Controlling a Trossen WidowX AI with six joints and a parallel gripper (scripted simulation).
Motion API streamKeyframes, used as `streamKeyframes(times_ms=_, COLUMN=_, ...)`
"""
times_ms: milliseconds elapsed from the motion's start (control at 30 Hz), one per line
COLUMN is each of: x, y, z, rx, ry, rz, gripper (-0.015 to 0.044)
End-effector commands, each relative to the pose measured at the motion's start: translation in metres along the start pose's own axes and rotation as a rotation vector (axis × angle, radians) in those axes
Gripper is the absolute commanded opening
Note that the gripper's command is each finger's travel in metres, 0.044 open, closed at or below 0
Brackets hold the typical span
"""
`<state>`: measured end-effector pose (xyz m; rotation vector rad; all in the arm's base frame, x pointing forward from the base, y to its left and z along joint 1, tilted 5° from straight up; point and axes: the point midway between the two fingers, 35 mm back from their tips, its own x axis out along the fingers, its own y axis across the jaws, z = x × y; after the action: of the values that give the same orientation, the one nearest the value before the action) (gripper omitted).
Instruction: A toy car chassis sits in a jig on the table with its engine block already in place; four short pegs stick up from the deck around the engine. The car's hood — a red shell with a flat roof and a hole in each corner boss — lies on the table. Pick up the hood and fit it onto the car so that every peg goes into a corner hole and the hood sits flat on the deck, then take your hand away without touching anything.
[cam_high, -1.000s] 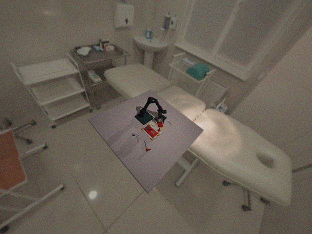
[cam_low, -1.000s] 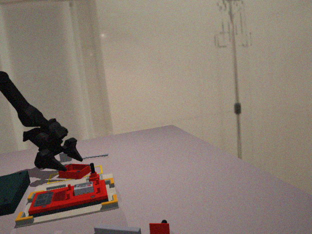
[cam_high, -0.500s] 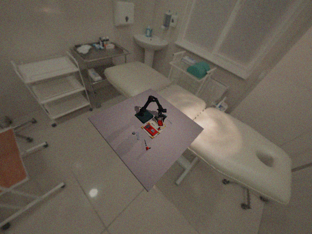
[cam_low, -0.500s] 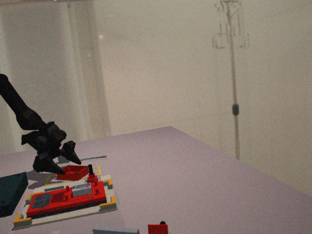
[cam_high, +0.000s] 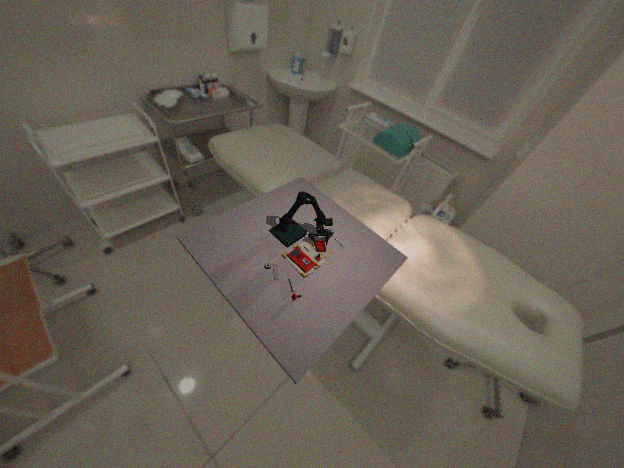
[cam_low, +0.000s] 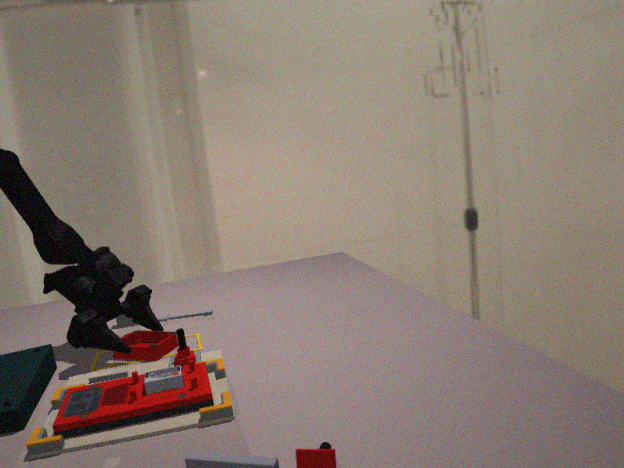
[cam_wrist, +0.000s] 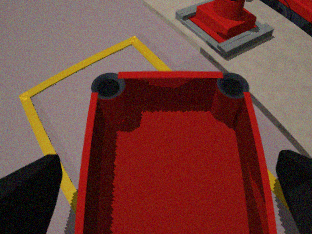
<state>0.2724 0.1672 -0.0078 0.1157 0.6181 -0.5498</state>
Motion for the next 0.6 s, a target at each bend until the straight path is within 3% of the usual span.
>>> streamKeyframes(times_ms=0, x=0.0018, y=-0.0009, z=-0.0016, rx=0.003, ry=-0.006, rz=-0.002, gripper=0.0440)
streamKeyframes(times_ms=200, x=0.0035, y=-0.0010, z=-0.0040, rx=0.003, ry=-0.006, rz=-0.002, gripper=0.0440)
streamKeyframes(times_ms=333, x=0.0020, y=-0.0001, z=-0.0028, rx=0.000, ry=0.000, rz=0.000, gripper=0.0335)
streamKeyframes(times_ms=567, x=0.0020, y=-0.0001, z=-0.0028, rx=0.000, ry=0.000, rz=0.000, gripper=0.0288)
